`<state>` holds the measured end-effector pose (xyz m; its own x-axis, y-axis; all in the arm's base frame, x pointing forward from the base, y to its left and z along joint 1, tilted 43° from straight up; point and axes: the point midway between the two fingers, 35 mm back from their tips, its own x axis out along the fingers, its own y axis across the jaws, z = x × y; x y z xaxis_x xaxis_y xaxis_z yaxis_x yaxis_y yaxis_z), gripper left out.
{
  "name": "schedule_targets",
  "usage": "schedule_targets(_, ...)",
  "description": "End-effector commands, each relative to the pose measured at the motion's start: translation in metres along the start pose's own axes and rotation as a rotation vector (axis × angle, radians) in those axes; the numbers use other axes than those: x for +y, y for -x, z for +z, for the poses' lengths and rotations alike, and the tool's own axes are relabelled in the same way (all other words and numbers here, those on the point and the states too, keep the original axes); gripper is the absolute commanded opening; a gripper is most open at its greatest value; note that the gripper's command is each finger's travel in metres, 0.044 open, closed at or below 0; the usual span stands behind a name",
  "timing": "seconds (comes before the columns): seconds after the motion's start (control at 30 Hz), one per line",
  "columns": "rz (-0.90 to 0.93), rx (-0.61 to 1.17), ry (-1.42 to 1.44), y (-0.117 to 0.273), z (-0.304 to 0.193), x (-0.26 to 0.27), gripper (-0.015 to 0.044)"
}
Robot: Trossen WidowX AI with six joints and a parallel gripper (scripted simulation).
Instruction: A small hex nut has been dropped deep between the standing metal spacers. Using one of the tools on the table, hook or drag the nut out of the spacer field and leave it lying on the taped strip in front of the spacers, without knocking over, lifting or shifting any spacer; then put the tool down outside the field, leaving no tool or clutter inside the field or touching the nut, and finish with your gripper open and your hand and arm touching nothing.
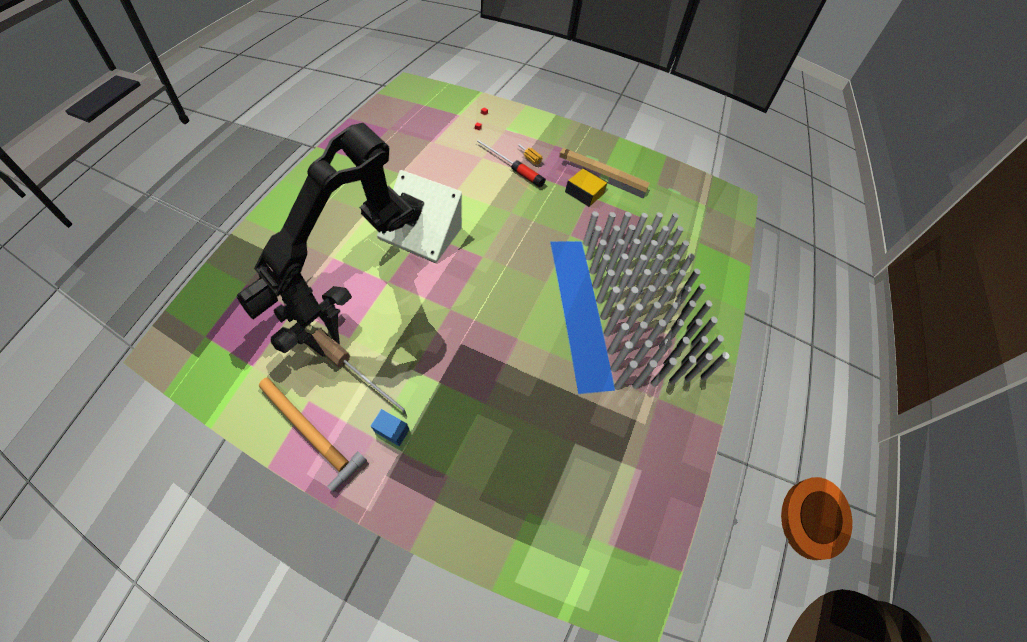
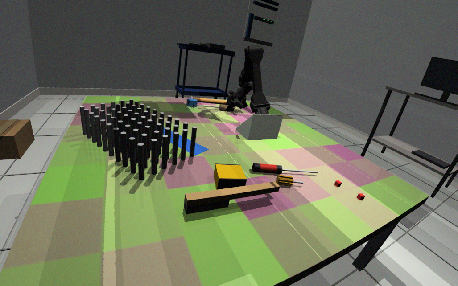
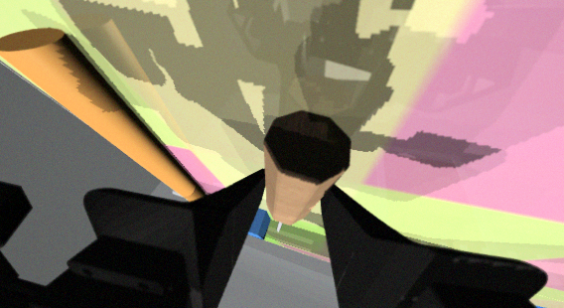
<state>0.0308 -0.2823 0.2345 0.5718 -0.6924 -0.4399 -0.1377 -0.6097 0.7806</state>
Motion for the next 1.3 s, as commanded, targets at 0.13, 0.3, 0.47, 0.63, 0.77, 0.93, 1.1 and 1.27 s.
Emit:
schedule_targets(0.13,-0.015,-0.008,0.002,0.023,-0.007,0.007,0.0)
schedule_targets(0.3,-0.024,-0.011,0.011,0.045,-0.019,0.012,0.0)
schedule_targets(0.47,-0.029,-0.012,0.023,0.066,-0.033,0.015,0.0)
schedule_targets(0.63,-0.026,-0.01,0.02,0.087,-0.05,0.017,0.0)
schedule_targets(0.77,-0.017,-0.006,0.011,0.102,-0.064,0.019,0.0)
schedule_targets(0.93,-0.006,-0.004,0.001,0.113,-0.078,0.02,0.0)
schedule_targets(1.1,-0.006,-0.004,0.001,0.113,-0.078,0.02,0.0)
schedule_targets(1.27,-0.053,0.01,-0.009,0.106,-0.08,0.014,0.0)
